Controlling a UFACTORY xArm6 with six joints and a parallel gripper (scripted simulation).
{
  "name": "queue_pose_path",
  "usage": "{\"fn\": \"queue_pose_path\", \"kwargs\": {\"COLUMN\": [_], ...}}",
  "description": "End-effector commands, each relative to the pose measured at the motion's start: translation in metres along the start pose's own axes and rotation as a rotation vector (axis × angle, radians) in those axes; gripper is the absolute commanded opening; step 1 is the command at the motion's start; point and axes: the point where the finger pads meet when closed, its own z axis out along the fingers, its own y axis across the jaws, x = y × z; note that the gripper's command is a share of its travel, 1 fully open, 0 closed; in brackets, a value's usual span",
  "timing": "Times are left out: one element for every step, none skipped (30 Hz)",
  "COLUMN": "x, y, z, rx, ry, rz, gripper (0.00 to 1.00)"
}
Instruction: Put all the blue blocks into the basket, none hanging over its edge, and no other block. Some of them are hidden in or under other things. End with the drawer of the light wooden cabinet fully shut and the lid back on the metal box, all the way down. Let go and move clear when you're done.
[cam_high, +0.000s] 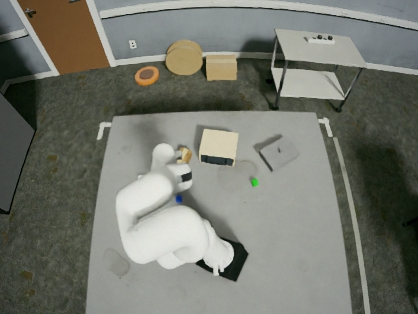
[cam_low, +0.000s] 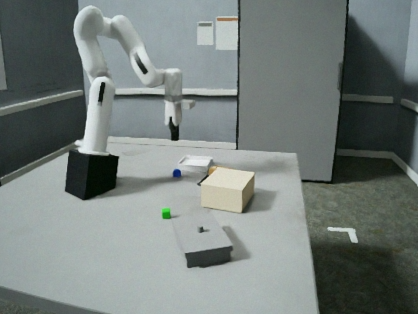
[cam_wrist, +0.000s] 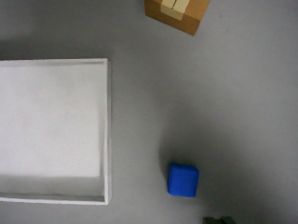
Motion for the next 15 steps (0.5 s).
{"fn": "queue_pose_path", "kwargs": {"x": [-0.0010, -0.0010, -0.0010, -0.0010, -0.0010, -0.0010, -0.0010, -0.0010, -0.0010, -0.0008, -0.0005, -0.0001, 0.0004, 0.0008, 0.0011], "y": [-0.0023, -0.0023, -0.0023, -0.0023, -0.0023, -0.0023, -0.0023, -0.0023, -0.0023, -0.0023, -0.0022, -0.0021, -0.0019, -0.0018, -0.0017], "z": [-0.0008, -0.0008, -0.0008, -0.0008, -0.0008, -0.0008, -0.0008, -0.0008, -0.0008, -0.0007, -0.0006, -0.0005, -0.0004, -0.0002, -0.0001], "rx": [-0.002, -0.002, -0.002, -0.002, -0.002, -0.002, -0.002, -0.002, -0.002, -0.002, -0.003, -0.004, -0.005, -0.006, -0.006], "ry": [0.008, 0.008, 0.008, 0.008, 0.008, 0.008, 0.008, 0.008, 0.008, 0.008, 0.007, 0.006, 0.005, 0.004, 0.003], "rz": [-0.006, -0.006, -0.006, -0.006, -0.006, -0.006, -0.006, -0.006, -0.004, 0.006, 0.026, 0.053, 0.084, 0.112, 0.132], "gripper": [0.00, 0.00, 0.00, 0.00, 0.00, 0.00, 0.00, 0.00, 0.00, 0.00, 0.00, 0.00, 0.00, 0.00, 0.00]}}
